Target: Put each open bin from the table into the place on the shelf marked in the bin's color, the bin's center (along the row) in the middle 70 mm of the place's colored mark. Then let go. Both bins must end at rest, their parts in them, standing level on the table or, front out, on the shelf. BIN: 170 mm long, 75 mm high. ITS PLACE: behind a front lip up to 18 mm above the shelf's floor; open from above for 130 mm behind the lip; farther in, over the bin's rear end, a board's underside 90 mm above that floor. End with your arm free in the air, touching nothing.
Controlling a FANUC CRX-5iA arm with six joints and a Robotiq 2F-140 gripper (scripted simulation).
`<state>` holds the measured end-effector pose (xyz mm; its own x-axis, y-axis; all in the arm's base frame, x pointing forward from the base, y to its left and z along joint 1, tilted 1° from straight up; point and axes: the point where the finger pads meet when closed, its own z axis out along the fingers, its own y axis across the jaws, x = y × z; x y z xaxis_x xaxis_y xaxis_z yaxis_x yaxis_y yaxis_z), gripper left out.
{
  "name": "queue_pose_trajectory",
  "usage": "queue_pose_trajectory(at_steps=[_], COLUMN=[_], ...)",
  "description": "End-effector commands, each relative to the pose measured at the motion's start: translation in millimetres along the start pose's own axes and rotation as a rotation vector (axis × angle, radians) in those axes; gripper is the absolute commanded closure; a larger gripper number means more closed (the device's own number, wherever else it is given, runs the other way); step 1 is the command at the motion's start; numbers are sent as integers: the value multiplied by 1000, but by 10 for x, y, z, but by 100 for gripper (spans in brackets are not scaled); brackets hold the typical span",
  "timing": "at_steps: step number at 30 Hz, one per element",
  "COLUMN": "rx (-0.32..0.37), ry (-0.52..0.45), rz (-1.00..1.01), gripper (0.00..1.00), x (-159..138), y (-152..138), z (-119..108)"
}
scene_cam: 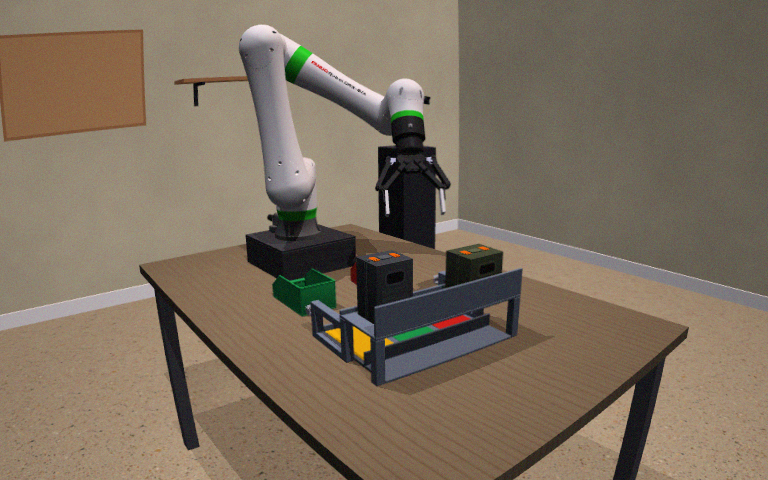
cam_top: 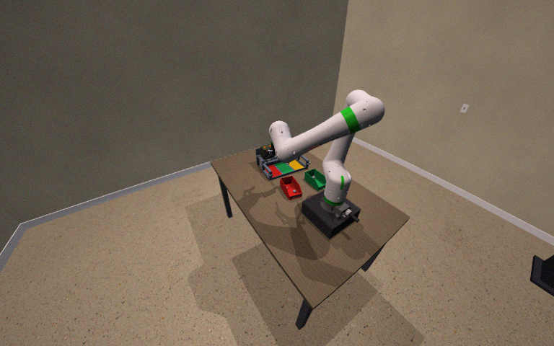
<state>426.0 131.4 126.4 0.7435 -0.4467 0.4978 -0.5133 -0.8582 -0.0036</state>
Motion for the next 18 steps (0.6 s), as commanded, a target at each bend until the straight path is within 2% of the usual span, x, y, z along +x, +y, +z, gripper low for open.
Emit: queue_pose_trajectory(at_steps=[1, 3, 4, 18], rx=[-34, -34, -48, -117], ry=[-50, -50, -69, -158], rz=[26, 26, 41, 111], gripper=[0, 0, 0, 0], x=[330, 330, 479, 1189], y=[89, 89, 149, 428], z=[229, 229, 325, 776])
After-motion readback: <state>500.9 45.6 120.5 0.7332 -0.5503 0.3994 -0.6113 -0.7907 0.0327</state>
